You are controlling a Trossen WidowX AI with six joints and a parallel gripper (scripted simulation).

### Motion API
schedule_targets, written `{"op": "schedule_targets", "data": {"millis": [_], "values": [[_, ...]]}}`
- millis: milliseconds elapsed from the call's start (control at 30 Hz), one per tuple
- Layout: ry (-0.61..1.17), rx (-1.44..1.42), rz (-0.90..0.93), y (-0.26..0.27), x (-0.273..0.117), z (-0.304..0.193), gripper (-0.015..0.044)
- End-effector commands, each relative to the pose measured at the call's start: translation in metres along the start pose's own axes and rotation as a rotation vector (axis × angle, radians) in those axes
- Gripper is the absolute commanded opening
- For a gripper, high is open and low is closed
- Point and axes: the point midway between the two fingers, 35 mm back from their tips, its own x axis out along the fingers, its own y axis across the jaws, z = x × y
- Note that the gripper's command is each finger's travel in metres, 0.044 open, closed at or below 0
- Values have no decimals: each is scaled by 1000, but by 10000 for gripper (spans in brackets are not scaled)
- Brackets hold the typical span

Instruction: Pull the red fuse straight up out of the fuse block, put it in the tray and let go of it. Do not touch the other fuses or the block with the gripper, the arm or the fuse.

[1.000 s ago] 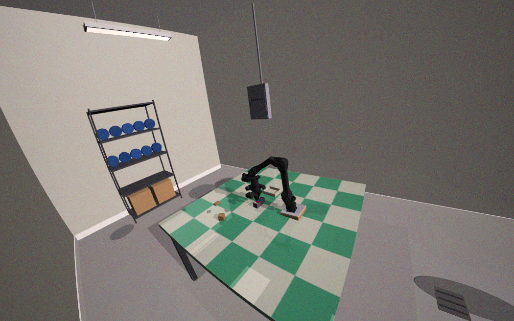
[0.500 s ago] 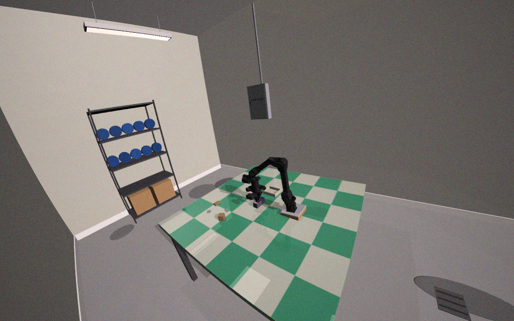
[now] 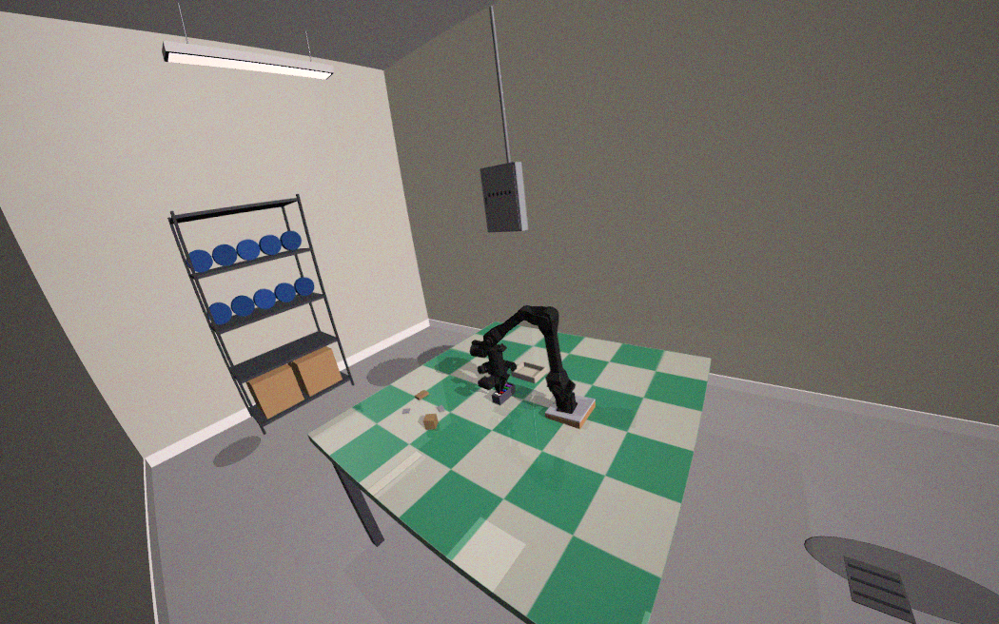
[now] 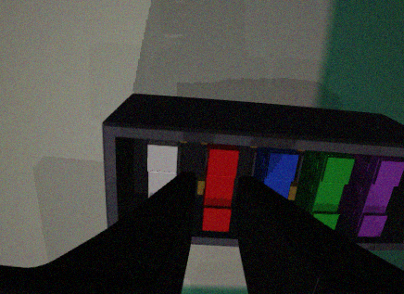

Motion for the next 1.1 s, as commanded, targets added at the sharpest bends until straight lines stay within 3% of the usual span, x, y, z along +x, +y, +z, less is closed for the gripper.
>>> {"op": "schedule_targets", "data": {"millis": [0, 300, 633, 1067], "values": [[8, -5, -7, -1, 6, -2, 66], [8, -5, -7, -1, 6, -2, 66], [7, 0, -1, 0, 5, -2, 0], [7, 0, -2, 0, 0, -1, 0]]}}
